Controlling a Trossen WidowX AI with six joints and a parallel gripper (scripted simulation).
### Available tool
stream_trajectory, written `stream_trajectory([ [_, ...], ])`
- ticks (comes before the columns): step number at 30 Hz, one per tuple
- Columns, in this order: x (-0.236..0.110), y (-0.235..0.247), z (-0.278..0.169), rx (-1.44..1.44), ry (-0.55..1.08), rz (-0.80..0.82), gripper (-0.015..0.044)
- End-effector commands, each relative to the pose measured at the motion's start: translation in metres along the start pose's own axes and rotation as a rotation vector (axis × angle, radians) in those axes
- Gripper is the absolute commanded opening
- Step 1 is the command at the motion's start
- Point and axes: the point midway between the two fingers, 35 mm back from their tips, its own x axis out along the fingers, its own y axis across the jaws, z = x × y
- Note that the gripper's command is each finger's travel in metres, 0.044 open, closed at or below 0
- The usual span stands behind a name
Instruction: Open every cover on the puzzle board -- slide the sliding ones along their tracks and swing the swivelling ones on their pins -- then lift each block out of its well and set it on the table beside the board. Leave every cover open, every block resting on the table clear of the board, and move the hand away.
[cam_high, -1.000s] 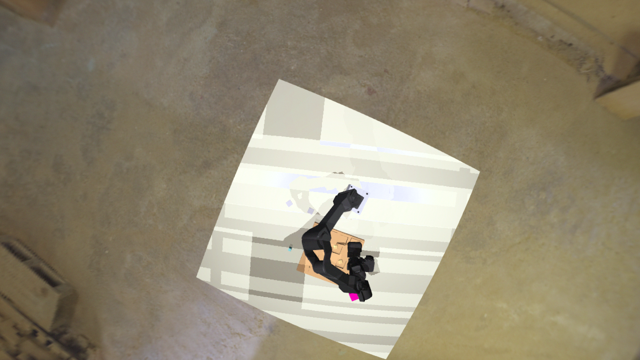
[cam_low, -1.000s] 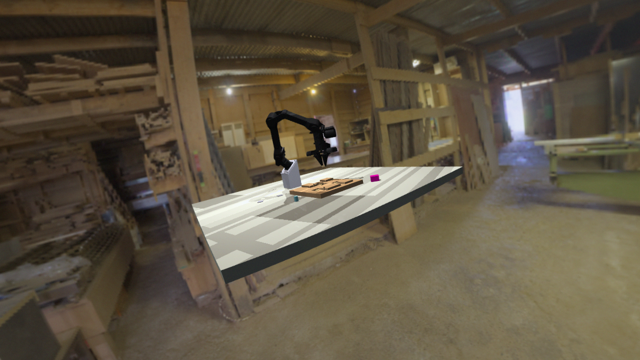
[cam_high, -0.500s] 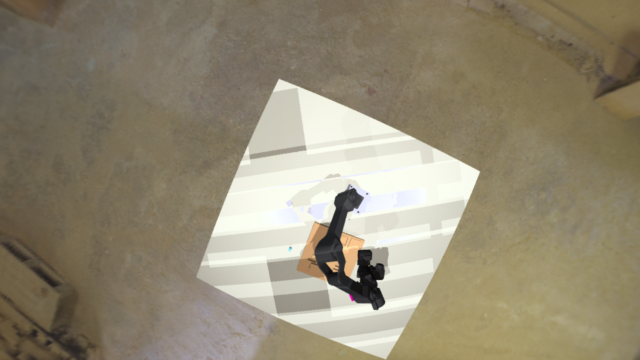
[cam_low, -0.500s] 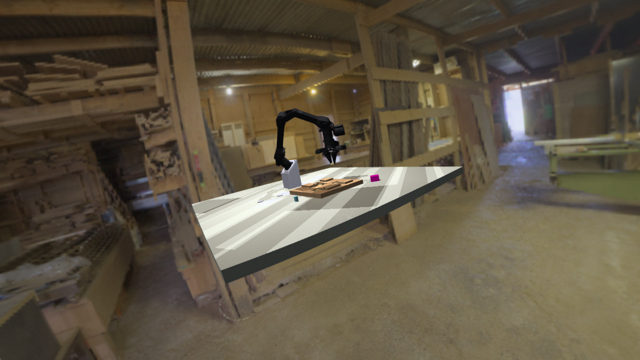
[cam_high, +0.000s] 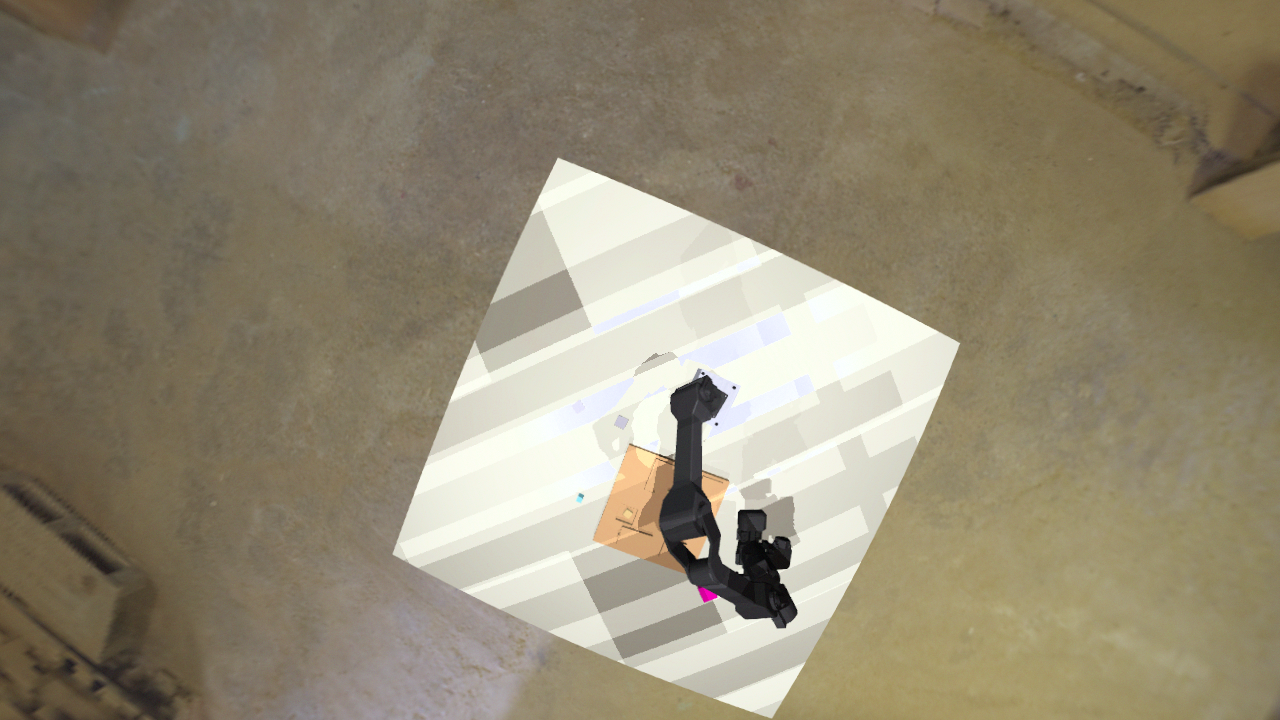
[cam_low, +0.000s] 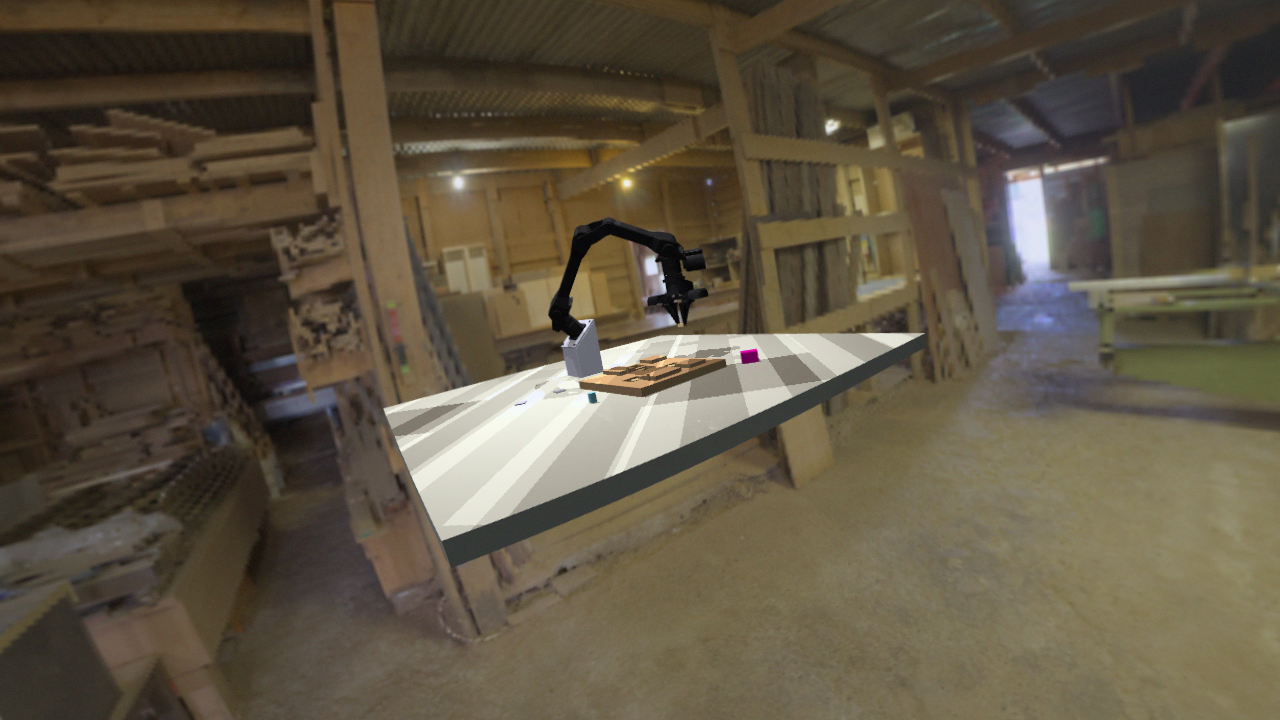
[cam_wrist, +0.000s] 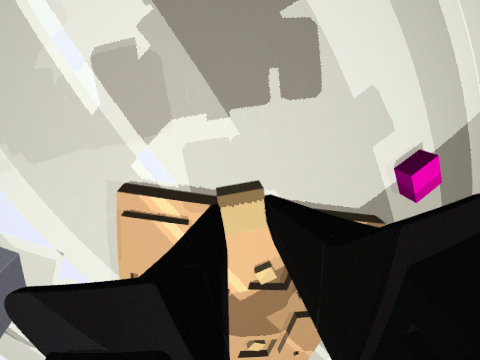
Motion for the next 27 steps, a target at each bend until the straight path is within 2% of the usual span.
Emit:
stream_trajectory([
  [1,0.003,-0.004,0.015,0.003,-0.002,0.005,0.008],
  [6,0.005,-0.008,0.028,0.003,-0.001,0.005,0.008],
  [27,0.038,-0.011,0.029,0.003,-0.001,0.004,0.008],
])
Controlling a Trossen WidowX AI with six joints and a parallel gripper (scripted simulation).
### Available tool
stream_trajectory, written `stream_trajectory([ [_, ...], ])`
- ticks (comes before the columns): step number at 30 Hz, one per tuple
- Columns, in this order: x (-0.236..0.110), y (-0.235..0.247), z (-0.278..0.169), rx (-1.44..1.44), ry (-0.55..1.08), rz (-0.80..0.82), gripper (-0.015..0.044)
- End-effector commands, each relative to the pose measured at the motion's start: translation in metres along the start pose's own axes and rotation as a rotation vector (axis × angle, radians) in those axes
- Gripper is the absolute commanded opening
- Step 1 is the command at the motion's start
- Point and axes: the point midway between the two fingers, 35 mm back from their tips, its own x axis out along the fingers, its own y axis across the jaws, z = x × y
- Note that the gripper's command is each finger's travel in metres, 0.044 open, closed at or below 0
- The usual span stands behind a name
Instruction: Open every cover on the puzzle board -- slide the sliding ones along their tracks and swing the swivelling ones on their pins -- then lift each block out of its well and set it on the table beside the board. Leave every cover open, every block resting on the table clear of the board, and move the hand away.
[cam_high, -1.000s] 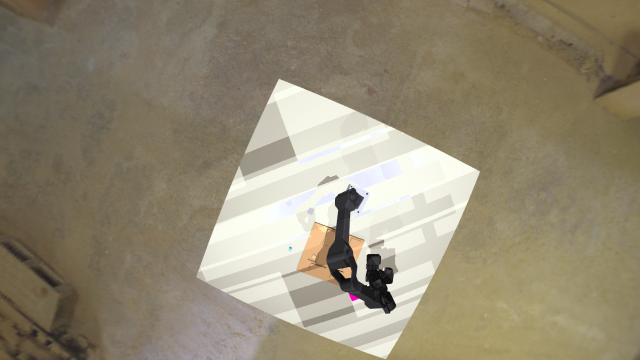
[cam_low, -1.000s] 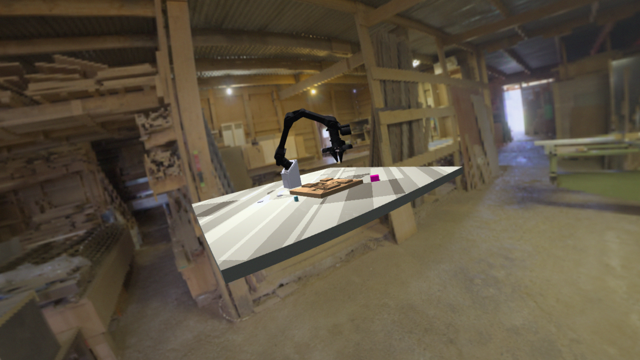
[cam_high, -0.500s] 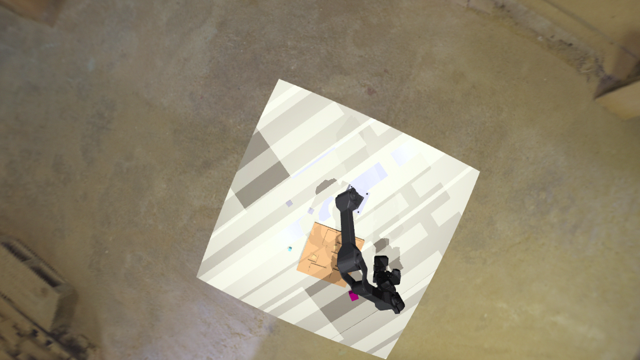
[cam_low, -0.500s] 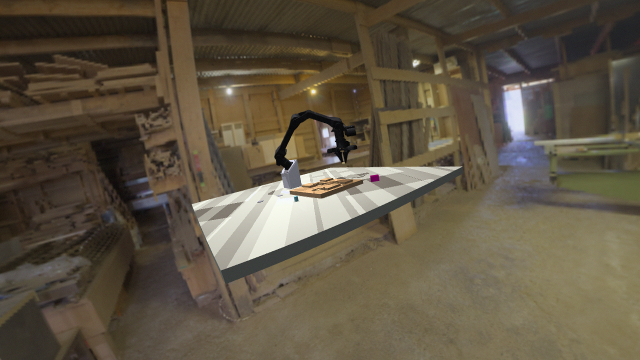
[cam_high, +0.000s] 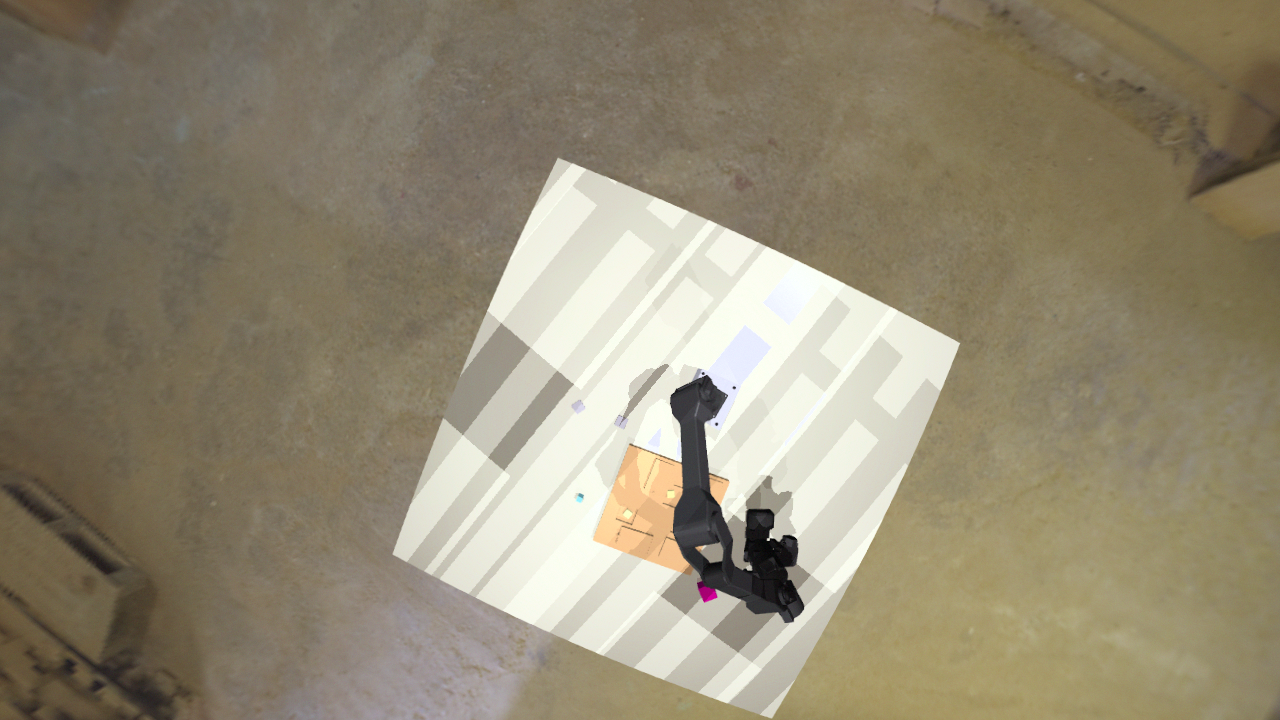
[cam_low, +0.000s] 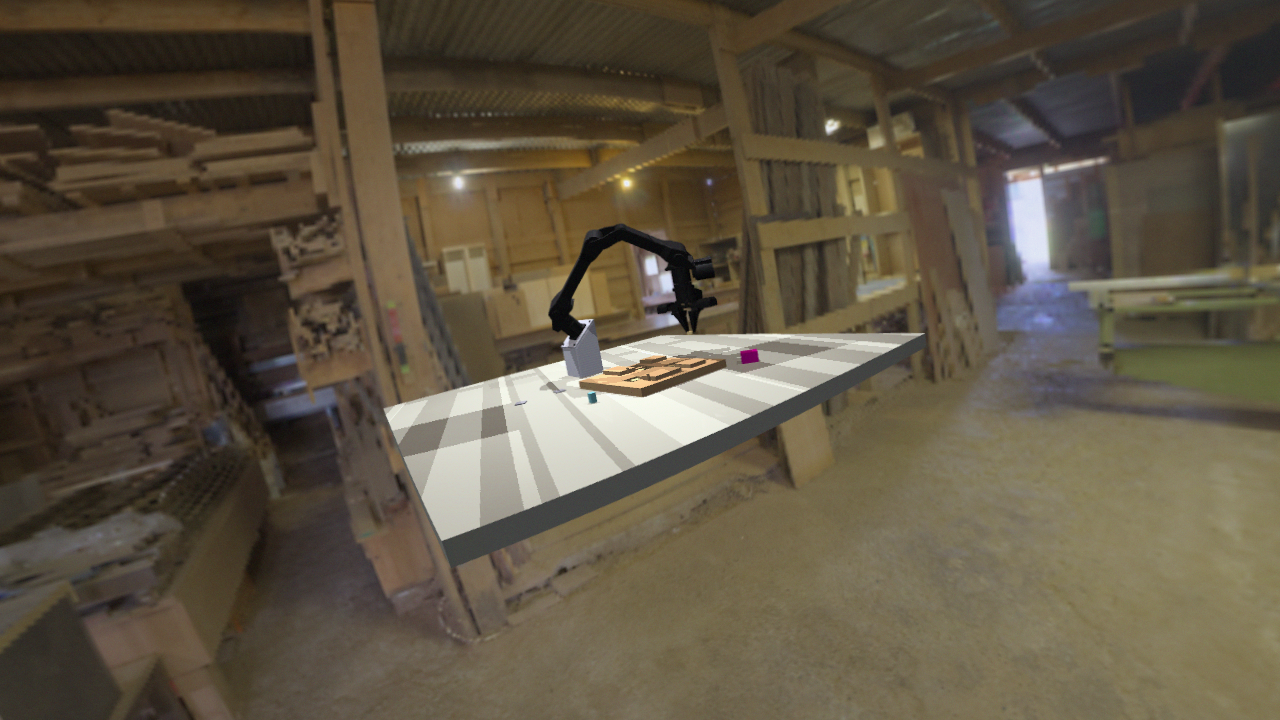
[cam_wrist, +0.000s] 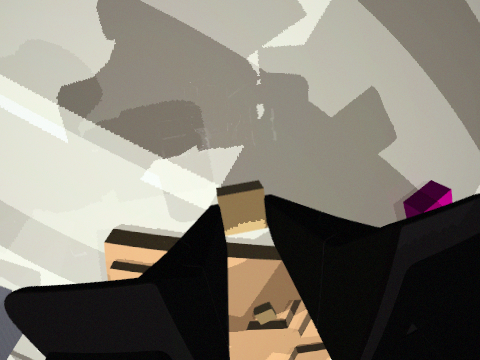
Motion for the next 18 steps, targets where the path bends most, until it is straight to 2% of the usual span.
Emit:
stream_trajectory([
  [1,0.009,0.001,0.0,-0.006,0.006,0.003,0.008],
  [18,0.037,0.0,-0.001,-0.006,0.007,0.002,0.008],
])
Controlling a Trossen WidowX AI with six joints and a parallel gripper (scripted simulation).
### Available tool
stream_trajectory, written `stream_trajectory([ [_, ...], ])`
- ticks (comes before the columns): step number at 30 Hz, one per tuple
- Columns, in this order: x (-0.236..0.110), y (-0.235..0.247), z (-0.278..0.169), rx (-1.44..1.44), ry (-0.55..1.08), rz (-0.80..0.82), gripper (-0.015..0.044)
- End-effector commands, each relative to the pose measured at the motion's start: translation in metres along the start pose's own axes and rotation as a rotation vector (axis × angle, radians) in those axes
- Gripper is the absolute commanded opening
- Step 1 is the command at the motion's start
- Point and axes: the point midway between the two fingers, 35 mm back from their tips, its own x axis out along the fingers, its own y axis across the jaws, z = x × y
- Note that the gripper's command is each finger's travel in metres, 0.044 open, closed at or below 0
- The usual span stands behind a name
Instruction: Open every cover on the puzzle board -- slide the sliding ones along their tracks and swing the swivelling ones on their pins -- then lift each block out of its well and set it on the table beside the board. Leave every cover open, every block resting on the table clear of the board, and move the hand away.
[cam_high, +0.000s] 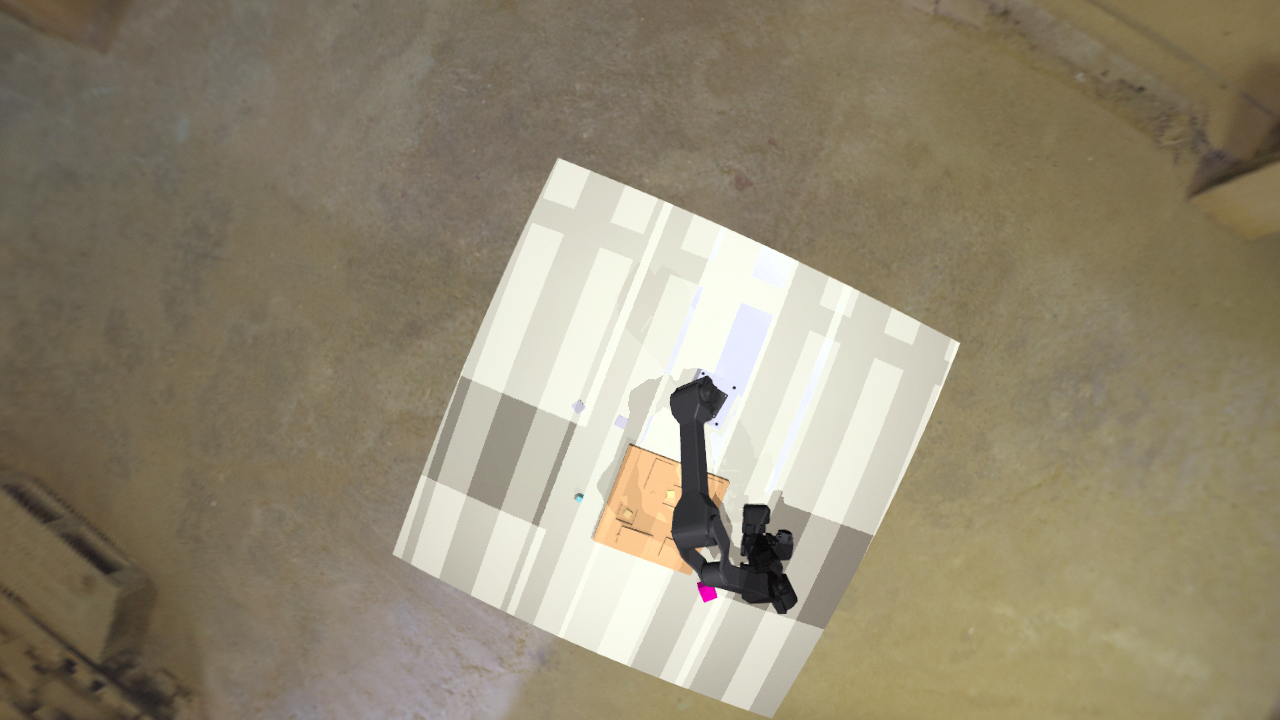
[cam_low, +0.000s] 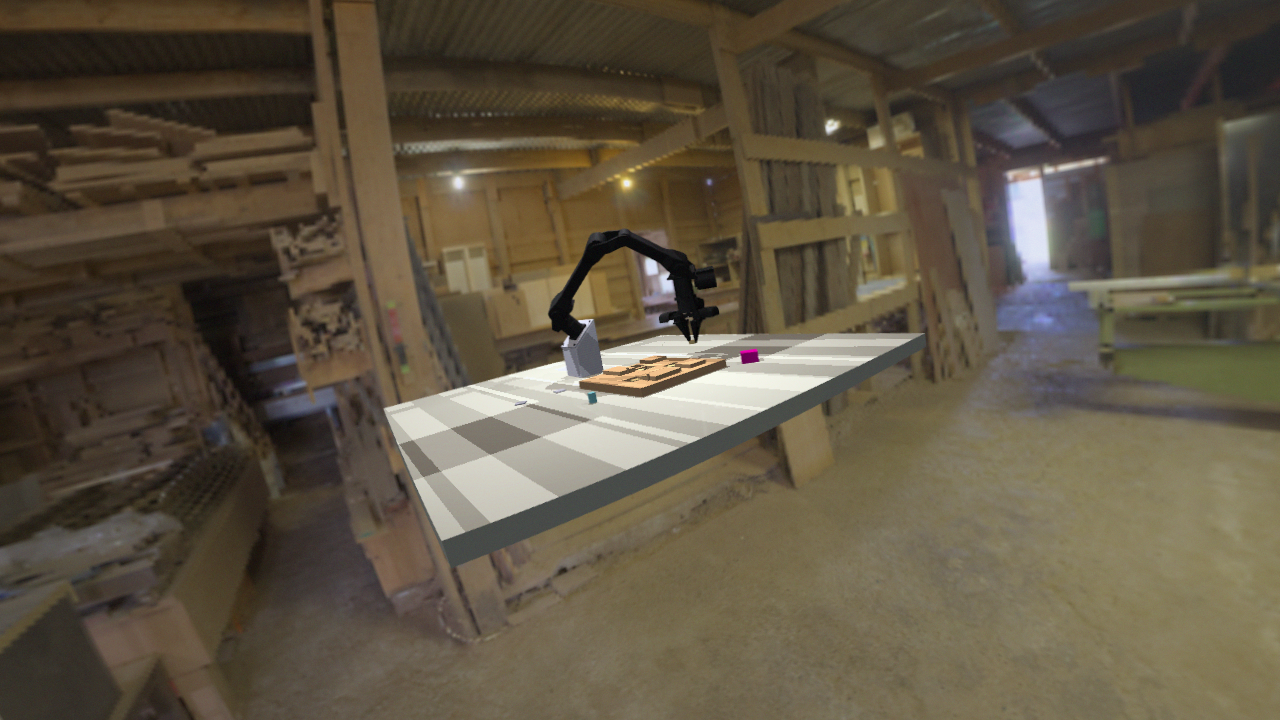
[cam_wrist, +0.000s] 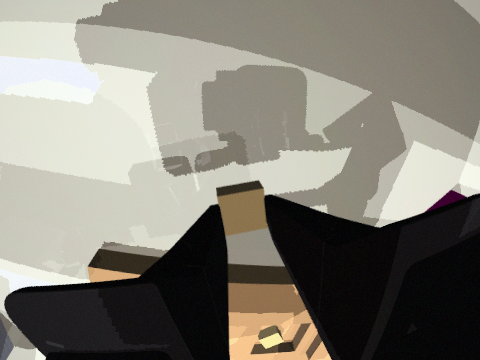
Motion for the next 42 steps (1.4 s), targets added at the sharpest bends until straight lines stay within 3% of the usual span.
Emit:
stream_trajectory([
  [1,0.009,0.002,0.0,-0.007,0.007,0.003,0.008],
  [31,0.053,0.006,-0.002,-0.006,0.01,0.005,0.008],
  [42,0.049,0.004,-0.002,0.001,0.004,0.003,0.0369],
])
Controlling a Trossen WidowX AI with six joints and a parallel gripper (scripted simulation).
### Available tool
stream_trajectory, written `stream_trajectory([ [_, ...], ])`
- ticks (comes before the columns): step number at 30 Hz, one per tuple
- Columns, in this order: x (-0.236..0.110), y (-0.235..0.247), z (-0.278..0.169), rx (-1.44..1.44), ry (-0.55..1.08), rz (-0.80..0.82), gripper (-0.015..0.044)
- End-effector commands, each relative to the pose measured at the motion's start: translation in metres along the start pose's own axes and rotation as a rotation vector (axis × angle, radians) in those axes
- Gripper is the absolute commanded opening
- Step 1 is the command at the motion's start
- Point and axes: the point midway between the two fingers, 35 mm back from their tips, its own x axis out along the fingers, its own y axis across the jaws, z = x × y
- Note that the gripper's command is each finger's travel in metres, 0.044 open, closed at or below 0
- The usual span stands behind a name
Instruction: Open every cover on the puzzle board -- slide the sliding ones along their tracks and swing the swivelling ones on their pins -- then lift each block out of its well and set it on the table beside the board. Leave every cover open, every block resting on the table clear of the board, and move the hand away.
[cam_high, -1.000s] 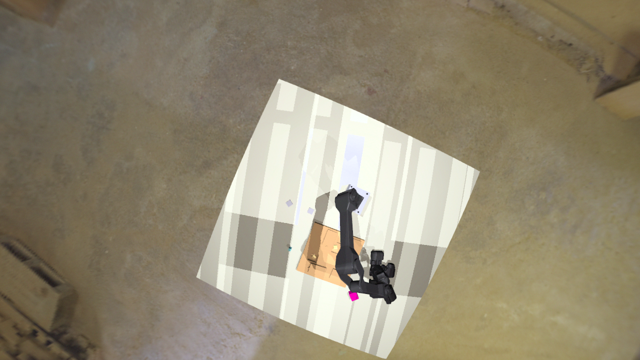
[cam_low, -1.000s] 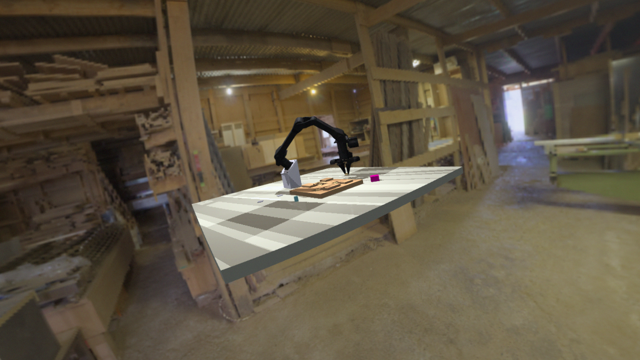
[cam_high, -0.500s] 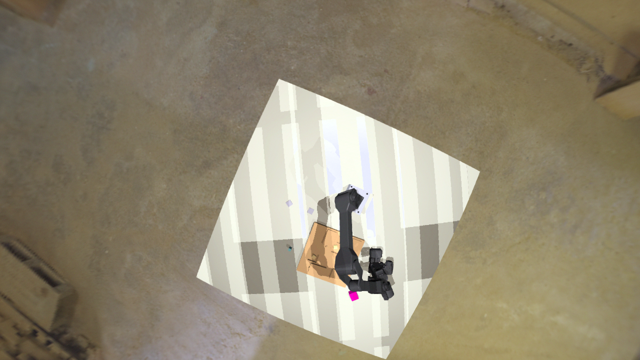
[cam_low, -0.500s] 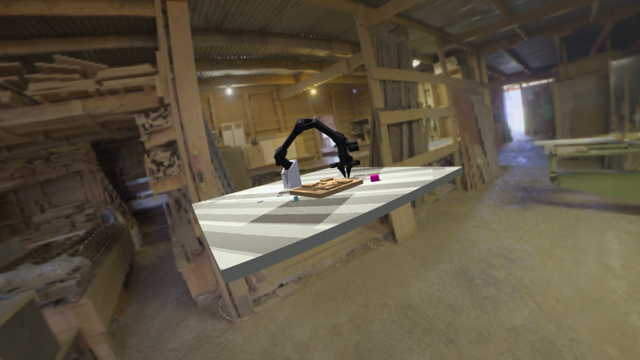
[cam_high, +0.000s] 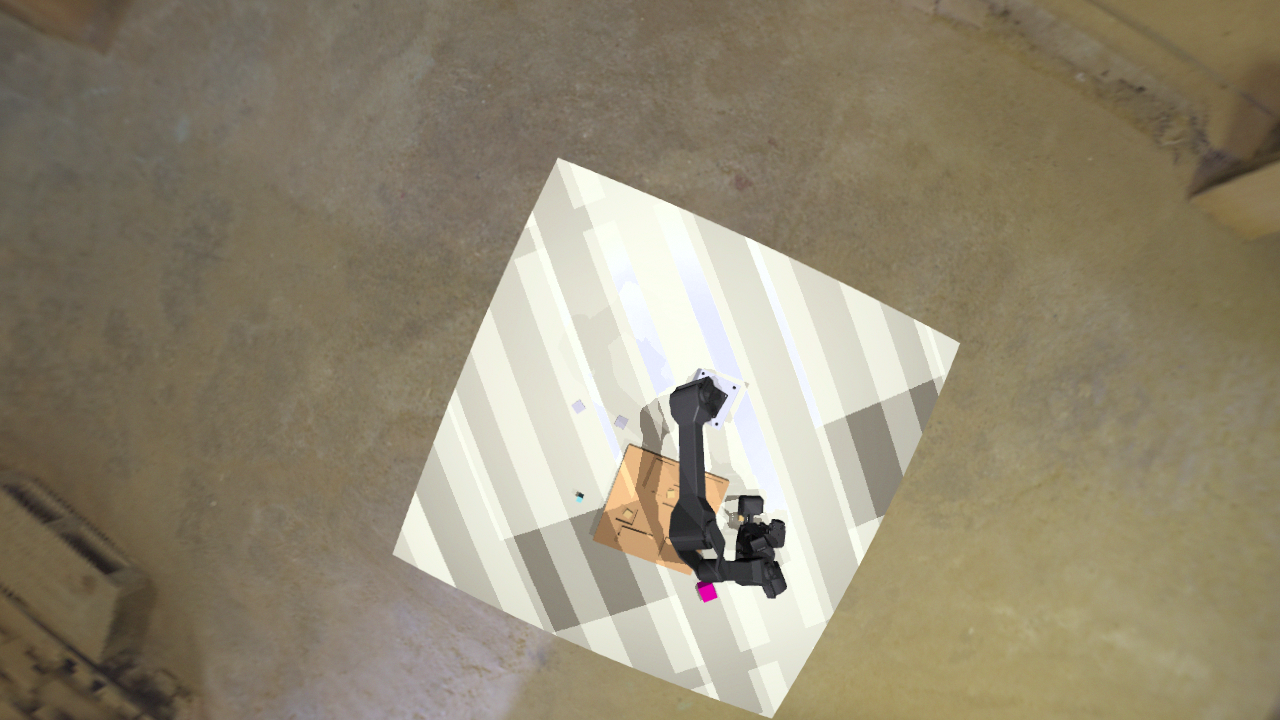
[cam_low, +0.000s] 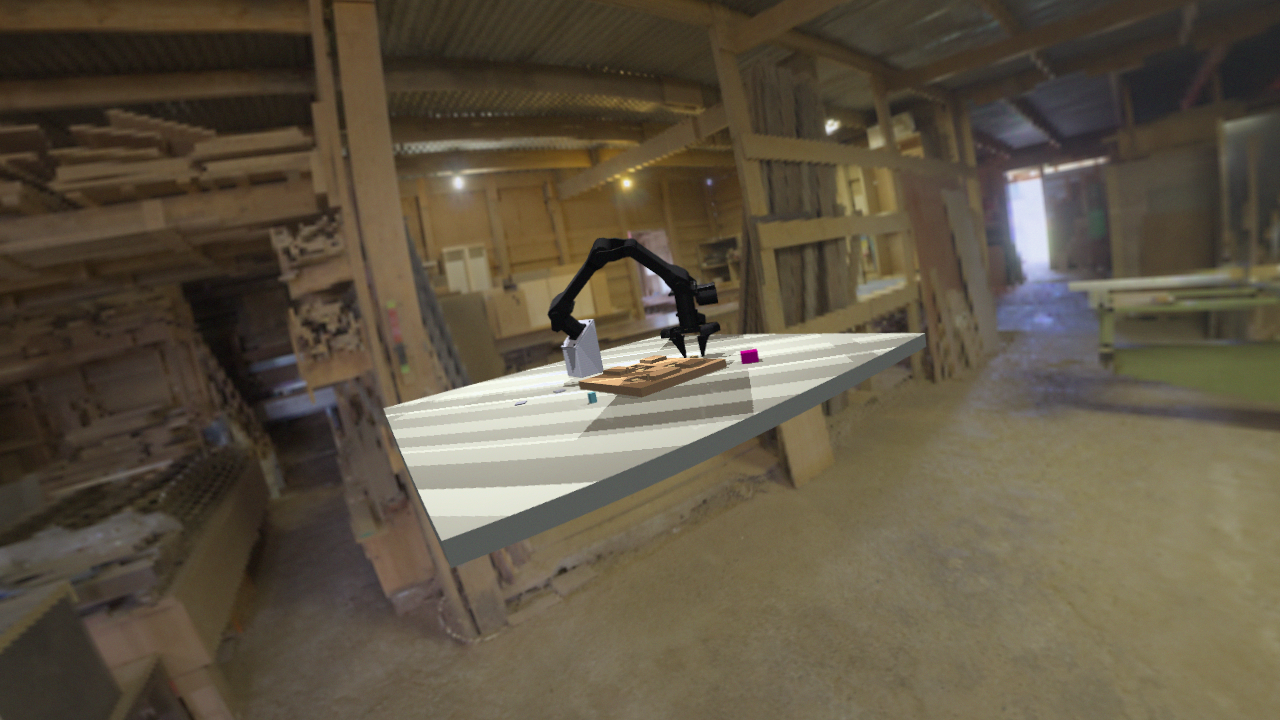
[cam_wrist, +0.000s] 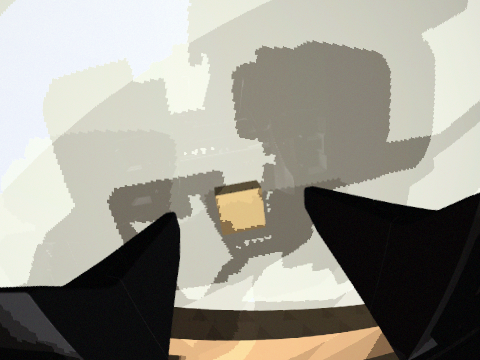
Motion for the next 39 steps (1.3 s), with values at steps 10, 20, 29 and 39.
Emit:
stream_trajectory([
  [10,-0.024,-0.002,0.0,-0.002,0.0,-0.001,0.044],
  [20,-0.056,-0.001,0.001,-0.005,0.001,0.0,0.044],
  [29,-0.077,0.001,0.0,-0.007,0.002,0.0,0.0414],
  [39,-0.083,0.004,-0.055,-0.03,-0.006,-0.004,0.0151],
])
